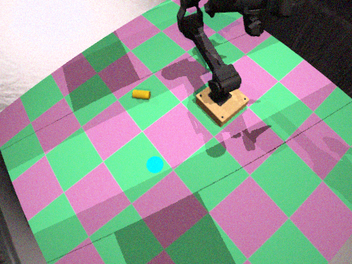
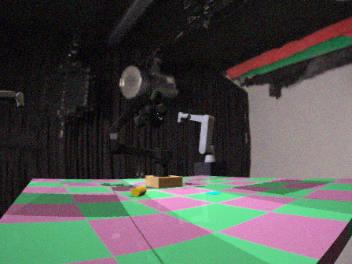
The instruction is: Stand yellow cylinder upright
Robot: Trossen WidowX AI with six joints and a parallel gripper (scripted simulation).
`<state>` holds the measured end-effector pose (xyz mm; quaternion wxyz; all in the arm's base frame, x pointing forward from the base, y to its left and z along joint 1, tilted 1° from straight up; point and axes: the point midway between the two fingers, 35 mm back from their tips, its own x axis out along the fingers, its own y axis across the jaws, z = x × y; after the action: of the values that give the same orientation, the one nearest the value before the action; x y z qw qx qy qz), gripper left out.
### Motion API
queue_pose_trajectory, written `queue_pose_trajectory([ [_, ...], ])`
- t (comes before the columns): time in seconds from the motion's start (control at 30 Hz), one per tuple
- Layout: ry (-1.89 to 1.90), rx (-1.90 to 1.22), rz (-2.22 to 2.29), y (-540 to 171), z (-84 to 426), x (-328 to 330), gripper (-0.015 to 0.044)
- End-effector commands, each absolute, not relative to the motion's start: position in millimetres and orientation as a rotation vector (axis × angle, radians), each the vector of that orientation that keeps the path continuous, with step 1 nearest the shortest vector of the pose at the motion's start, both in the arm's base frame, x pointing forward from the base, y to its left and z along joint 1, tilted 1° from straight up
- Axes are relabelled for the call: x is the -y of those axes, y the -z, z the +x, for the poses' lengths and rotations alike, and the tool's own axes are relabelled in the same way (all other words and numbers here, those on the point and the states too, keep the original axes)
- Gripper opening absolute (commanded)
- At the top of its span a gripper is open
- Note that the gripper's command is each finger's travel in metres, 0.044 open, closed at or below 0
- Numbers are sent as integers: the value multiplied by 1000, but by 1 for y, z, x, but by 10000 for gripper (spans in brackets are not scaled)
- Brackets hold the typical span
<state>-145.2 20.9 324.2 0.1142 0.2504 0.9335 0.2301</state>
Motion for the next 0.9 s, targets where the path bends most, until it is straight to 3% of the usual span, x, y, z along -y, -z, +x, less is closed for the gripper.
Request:
queue_pose_trajectory([
  [0.0, -676, -2728, 744, -325, -145, -23, 374],
  [0.1, -689, -2606, 874, -328, -133, -51, 309],
  [0.5, -582, -1937, 1250, -325, -19, -153, 309],
  [0.87, -289, -1450, 1249, -298, 125, -154, 309],
])
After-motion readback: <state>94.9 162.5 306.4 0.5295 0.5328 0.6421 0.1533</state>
